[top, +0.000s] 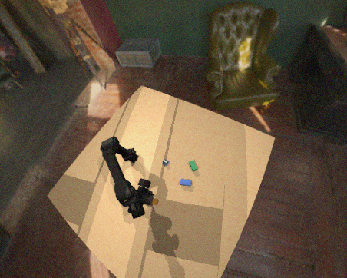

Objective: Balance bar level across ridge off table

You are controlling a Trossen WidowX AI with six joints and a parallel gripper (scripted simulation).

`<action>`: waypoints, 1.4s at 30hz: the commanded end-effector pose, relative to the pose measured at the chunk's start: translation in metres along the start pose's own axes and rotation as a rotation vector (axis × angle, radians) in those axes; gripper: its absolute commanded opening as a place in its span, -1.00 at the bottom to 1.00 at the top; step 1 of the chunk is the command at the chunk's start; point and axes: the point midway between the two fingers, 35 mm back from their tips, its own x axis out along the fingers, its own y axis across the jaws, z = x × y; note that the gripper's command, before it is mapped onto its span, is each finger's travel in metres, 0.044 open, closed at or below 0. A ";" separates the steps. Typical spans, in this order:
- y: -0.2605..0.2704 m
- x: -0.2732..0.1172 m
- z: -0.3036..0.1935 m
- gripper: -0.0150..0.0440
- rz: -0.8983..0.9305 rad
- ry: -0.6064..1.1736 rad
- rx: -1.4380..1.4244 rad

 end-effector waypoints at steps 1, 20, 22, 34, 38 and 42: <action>0.014 -0.001 0.008 -0.49 -0.003 0.002 -0.075; 0.081 -0.002 0.044 -0.49 0.004 -0.003 -0.406; 0.088 -0.002 0.047 -0.49 0.005 -0.004 -0.440; 0.134 -0.003 0.060 -0.49 0.009 -0.007 -0.646; 0.150 -0.003 0.062 -0.49 0.010 -0.008 -0.713; 0.166 -0.003 0.064 -0.49 0.011 -0.010 -0.780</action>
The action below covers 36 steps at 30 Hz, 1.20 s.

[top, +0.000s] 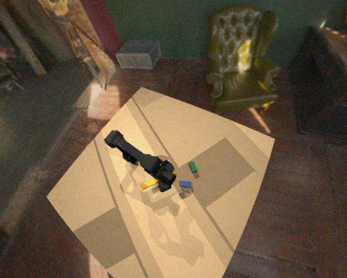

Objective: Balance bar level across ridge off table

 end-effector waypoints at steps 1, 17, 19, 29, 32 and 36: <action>0.012 -0.001 0.011 -0.49 -0.006 0.000 -0.072; 0.062 -0.001 0.049 -0.49 -0.001 -0.004 -0.333; 0.069 -0.001 0.053 -0.49 0.000 -0.005 -0.365; 0.105 -0.001 0.067 -0.49 0.003 -0.007 -0.513; 0.115 -0.001 0.070 -0.49 0.003 -0.008 -0.551; 0.121 0.000 0.070 -0.49 0.004 -0.008 -0.567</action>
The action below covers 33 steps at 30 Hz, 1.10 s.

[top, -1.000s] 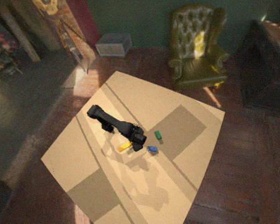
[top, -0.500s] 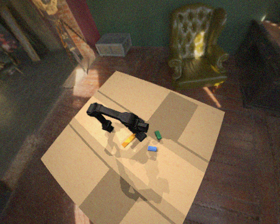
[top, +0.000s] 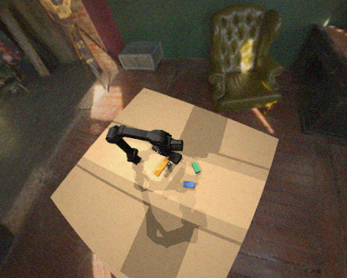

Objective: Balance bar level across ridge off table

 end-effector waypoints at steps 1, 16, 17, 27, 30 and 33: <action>0.005 0.000 0.002 -0.49 -0.006 0.001 -0.018; 0.005 0.023 0.003 -0.49 -0.006 0.001 -0.018; 0.005 0.024 0.003 -0.49 -0.006 0.001 -0.018; 0.006 0.041 0.002 -0.49 -0.006 0.001 -0.019; 0.006 0.043 0.002 -0.49 -0.006 0.001 -0.019; 0.006 0.043 0.002 -0.49 -0.006 0.001 -0.019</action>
